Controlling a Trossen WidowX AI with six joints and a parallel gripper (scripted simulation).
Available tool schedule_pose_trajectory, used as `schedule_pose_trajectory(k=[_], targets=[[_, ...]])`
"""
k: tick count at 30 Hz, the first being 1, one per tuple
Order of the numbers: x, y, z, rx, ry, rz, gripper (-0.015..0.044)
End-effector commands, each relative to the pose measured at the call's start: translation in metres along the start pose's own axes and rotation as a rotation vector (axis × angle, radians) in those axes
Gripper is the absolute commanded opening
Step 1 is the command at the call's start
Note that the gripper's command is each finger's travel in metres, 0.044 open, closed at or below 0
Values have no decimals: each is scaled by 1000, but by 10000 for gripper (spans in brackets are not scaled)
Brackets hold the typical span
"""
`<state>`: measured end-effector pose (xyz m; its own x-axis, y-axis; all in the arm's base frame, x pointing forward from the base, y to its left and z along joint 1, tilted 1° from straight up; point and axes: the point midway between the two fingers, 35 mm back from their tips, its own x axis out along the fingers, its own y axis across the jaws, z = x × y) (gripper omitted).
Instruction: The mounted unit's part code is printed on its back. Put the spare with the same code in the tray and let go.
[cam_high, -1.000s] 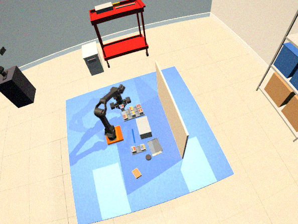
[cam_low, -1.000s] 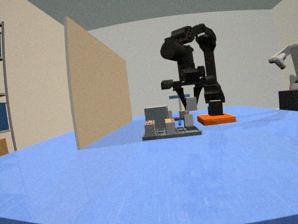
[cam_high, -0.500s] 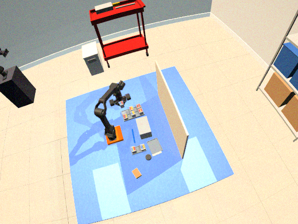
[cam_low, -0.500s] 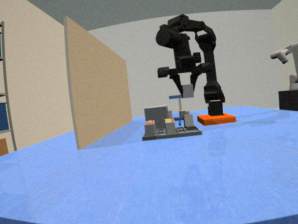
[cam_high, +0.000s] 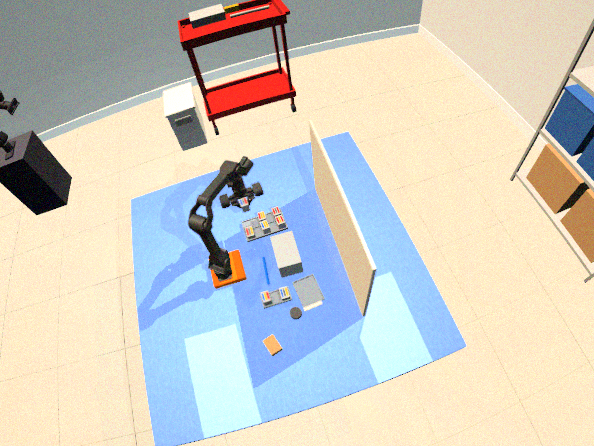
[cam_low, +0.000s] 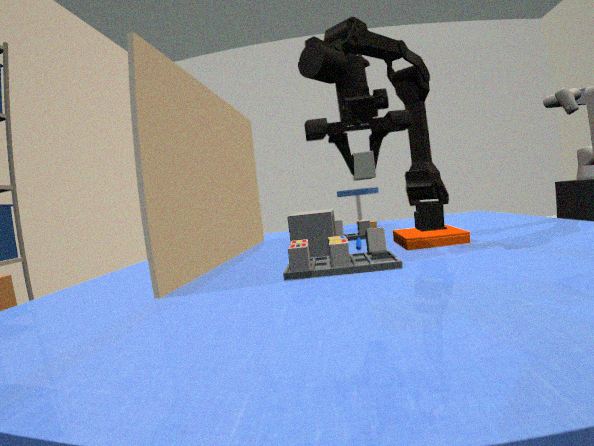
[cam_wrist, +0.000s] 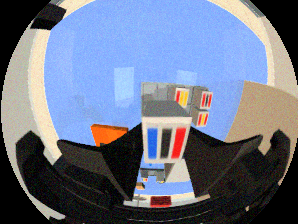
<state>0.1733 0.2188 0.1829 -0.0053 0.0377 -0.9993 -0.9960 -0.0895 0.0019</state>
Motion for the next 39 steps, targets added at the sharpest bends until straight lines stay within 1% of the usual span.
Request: schedule_pose_trajectory(k=[1,18,32,39], targets=[[-3,-12,-7,9,-16,2,0],[-9,-77,-67,34,-18,-20,0],[-14,-114,-127,61,-14,-41,0],[-15,-131,-164,54,-3,-43,0]])
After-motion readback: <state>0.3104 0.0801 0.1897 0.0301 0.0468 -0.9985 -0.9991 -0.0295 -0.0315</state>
